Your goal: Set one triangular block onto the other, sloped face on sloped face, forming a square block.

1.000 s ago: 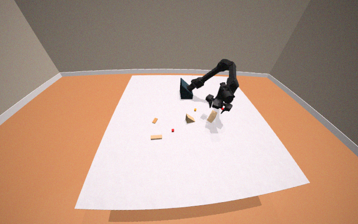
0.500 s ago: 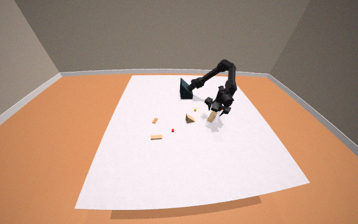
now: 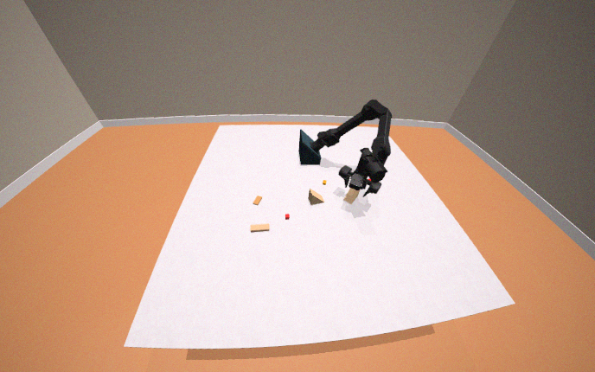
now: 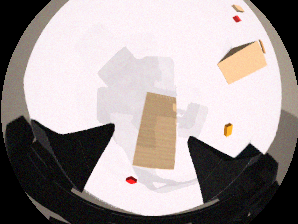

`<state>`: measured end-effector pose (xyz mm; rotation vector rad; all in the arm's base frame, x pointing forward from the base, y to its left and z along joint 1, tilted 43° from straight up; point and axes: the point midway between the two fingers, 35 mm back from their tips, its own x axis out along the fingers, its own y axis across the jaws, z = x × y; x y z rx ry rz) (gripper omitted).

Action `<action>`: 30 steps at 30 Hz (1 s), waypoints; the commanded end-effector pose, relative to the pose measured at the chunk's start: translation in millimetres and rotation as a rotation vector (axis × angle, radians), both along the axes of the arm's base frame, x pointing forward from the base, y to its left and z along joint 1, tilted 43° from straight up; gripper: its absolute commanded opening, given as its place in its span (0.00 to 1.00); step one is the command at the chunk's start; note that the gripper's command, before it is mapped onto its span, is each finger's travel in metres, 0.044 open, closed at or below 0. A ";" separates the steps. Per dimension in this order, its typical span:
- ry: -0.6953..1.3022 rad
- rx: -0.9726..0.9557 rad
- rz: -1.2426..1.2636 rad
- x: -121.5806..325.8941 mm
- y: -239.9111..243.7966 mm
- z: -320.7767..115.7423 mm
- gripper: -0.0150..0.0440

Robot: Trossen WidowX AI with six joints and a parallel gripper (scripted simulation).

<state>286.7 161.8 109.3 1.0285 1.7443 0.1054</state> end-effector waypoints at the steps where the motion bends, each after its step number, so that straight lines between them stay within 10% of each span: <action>1: 0.010 0.000 0.001 -1.9 4.7 -7.2 1.00; 19: 0.011 0.006 0.001 -7.1 21.4 -26.7 1.00; 30: 0.011 0.006 0.001 -7.1 21.4 -26.7 0.58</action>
